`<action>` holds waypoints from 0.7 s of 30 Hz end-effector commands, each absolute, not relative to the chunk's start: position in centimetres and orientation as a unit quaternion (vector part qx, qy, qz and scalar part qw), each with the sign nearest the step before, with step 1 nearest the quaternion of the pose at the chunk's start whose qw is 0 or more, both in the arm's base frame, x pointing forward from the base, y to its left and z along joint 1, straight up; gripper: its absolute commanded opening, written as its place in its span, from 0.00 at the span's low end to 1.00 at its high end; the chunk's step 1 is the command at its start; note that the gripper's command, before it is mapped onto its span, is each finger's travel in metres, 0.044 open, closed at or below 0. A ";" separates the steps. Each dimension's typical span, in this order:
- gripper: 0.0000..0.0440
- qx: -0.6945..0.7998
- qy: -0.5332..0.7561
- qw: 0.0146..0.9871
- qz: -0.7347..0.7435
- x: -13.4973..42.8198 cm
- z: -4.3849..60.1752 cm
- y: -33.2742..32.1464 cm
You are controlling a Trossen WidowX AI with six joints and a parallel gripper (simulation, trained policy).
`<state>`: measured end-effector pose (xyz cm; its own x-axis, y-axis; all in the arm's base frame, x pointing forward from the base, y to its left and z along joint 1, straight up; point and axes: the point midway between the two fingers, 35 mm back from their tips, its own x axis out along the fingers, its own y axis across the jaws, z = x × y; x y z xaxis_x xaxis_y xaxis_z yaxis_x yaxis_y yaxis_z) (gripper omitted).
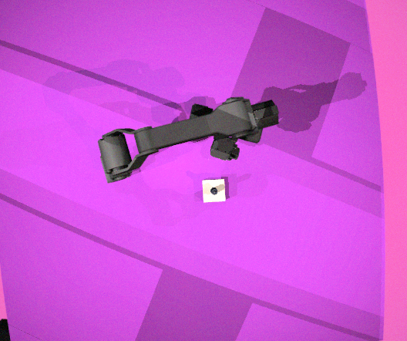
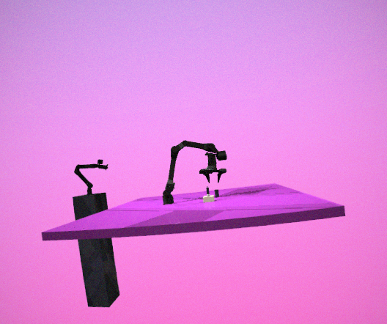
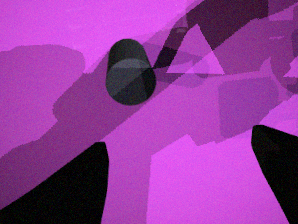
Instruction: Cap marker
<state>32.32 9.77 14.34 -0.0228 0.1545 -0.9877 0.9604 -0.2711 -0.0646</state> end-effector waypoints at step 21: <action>0.68 0.551 0.454 0.404 -0.572 34.3 11.3 9.1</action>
<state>34.05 9.09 11.79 -0.0613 0.0498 -0.9969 0.9609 -0.2672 -0.0724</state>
